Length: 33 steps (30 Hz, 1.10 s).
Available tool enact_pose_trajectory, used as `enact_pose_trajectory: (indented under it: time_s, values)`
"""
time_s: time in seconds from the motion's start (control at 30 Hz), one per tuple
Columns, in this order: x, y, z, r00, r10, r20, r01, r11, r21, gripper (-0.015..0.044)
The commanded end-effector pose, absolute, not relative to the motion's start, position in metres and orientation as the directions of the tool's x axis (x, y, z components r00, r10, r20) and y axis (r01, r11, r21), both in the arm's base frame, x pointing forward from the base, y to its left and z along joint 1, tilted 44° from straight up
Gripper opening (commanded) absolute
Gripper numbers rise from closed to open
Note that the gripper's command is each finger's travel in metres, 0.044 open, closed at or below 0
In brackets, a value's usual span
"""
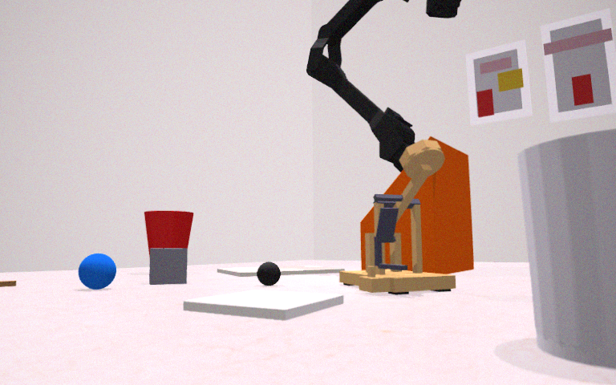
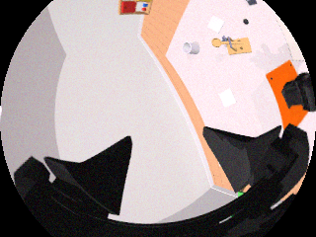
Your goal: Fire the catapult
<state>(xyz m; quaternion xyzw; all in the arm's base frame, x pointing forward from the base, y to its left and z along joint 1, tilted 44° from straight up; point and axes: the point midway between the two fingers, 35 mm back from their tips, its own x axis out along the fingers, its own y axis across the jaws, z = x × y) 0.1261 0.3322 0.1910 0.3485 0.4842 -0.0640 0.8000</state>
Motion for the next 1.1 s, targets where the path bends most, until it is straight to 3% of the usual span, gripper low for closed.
enact_pose_trajectory:
  time_s: [0.0,0.33,1.07]
  values:
    - [0.127,0.332,0.191,0.523,0.234,-0.819,0.439,0.75,0.494,0.0426]
    - [0.173,0.317,0.164,0.546,0.098,-0.832,0.377,0.858,0.349,0.044]
    - [0.279,0.231,0.076,0.428,-0.293,-0.855,0.162,0.956,-0.246,0.044]
